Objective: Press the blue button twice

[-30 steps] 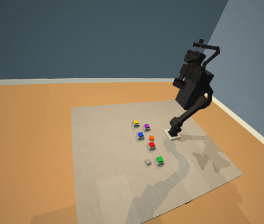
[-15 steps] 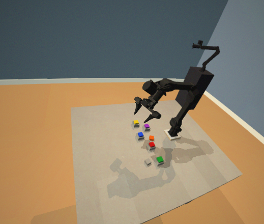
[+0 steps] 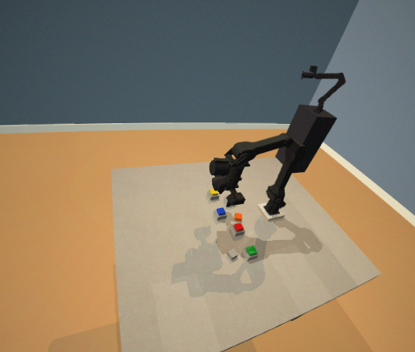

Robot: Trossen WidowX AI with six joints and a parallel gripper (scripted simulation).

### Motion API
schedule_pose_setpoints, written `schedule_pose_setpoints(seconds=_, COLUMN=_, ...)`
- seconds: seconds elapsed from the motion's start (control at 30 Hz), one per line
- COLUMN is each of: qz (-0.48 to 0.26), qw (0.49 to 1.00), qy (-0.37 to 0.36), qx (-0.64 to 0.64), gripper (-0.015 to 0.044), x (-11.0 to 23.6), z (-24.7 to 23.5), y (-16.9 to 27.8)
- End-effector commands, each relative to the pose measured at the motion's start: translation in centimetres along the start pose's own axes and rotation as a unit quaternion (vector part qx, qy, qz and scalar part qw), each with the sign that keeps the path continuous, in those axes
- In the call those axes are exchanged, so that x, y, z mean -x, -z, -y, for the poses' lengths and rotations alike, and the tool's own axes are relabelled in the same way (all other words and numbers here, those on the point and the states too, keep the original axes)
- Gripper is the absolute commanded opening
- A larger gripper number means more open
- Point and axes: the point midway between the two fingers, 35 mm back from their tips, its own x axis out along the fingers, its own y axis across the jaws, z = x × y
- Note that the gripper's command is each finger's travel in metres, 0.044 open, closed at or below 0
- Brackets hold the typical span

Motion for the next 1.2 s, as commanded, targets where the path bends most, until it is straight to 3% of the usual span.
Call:
schedule_pose_setpoints(seconds=0.0, qz=-0.014, qw=1.0, qy=0.002, qx=-0.003, gripper=0.0243, x=-3.8, z=0.1, y=0.6)
schedule_pose_setpoints(seconds=0.3, qz=-0.014, qw=1.0, qy=0.002, qx=-0.003, gripper=0.002, x=-4.5, z=0.1, y=0.7)
schedule_pose_setpoints(seconds=1.17, qz=-0.014, qw=1.0, qy=0.003, qx=-0.003, gripper=0.002, x=-7.5, z=0.1, y=0.8)
